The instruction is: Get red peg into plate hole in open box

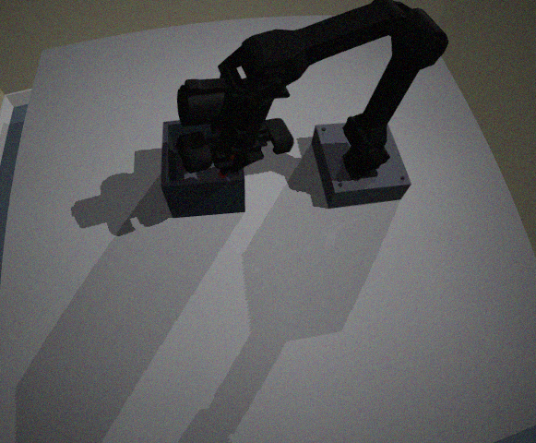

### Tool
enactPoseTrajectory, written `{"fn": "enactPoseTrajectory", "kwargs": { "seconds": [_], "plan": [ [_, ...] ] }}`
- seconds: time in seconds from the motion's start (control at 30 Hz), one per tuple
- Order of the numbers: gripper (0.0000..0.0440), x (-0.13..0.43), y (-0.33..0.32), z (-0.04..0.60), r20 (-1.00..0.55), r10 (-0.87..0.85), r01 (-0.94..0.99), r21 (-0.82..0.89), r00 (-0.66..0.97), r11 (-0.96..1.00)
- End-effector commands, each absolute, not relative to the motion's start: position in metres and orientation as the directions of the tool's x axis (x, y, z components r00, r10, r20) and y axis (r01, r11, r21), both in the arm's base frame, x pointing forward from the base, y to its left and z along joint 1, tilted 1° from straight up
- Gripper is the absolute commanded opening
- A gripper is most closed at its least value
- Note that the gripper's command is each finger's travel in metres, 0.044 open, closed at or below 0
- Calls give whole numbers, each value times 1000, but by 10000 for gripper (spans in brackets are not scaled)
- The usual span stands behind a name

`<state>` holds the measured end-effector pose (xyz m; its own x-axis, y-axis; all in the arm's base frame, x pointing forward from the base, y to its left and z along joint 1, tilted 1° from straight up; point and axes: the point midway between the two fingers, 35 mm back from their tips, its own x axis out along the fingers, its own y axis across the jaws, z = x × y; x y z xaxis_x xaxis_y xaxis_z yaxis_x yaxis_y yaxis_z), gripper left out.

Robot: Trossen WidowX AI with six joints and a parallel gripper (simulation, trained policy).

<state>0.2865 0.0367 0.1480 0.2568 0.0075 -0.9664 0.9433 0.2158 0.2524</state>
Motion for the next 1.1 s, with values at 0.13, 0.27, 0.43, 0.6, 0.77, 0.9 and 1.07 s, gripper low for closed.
{"fn": "enactPoseTrajectory", "kwargs": {
  "seconds": [0.13, 0.27, 0.43, 0.6, 0.77, 0.9, 1.07],
  "plan": [
    [0, 293, 17, 145, -973, -16, 952, 221, 229, 213],
    [0, 295, 7, 143, -977, -22, 956, 204, 213, 211],
    [0, 299, -4, 138, -981, -25, 960, 184, 193, 212],
    [0, 303, -14, 131, -984, -27, 963, 165, 174, 214],
    [0, 306, -24, 121, -988, -28, 966, 145, 154, 215],
    [0, 308, -30, 111, -990, -24, 967, 133, 142, 216],
    [0, 312, -34, 98, -991, -13, 968, 125, 131, 218]
  ]
}}
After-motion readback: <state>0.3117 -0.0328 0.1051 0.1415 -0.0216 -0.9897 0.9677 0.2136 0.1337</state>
